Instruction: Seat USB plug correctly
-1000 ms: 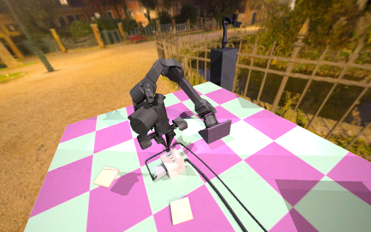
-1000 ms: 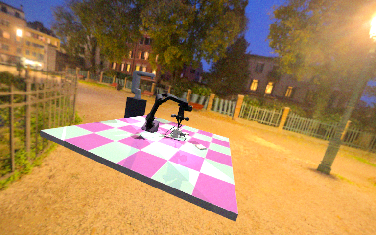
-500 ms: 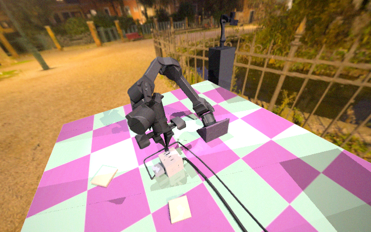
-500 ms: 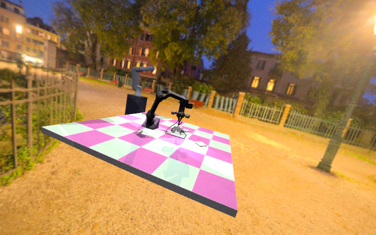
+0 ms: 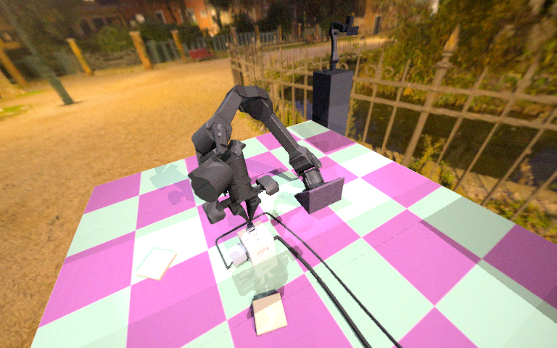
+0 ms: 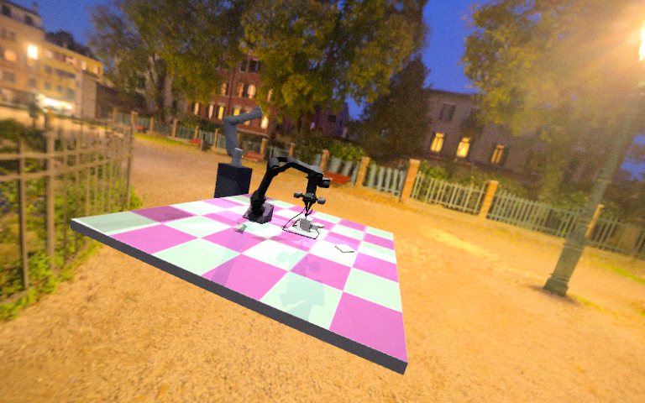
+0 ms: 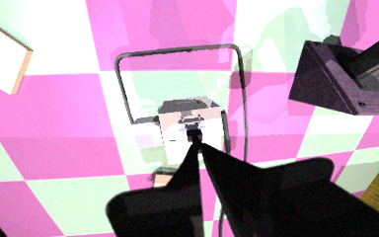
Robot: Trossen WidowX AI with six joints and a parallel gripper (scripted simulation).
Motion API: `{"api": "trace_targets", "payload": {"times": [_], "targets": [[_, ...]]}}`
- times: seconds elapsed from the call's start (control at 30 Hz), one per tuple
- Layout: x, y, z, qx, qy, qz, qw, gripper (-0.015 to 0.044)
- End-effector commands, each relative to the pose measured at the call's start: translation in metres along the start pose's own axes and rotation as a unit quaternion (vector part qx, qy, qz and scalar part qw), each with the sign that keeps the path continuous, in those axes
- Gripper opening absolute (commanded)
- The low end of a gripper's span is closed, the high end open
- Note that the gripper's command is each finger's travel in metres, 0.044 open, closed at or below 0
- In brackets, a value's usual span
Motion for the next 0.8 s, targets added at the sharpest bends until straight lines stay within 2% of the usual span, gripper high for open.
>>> {"api": "trace_targets", "payload": {"times": [0.0,0.77], "targets": [[0.001,0.0002,-0.0003,-0.003,0.001,0.002,1.0,0.0],[0.0038,0.0,-0.0003,-0.003,0.001,0.002,1.0,0.0]]}}
Point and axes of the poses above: the point midway between the two fingers, 35 mm back from their tips, its own x axis out along the fingers, its own z axis across the jaws, y = z × x, the point moved 3 cm from there along -x, back along the fingers, and after that the axes turned 11 degrees about -x, right-handed, at the moved point
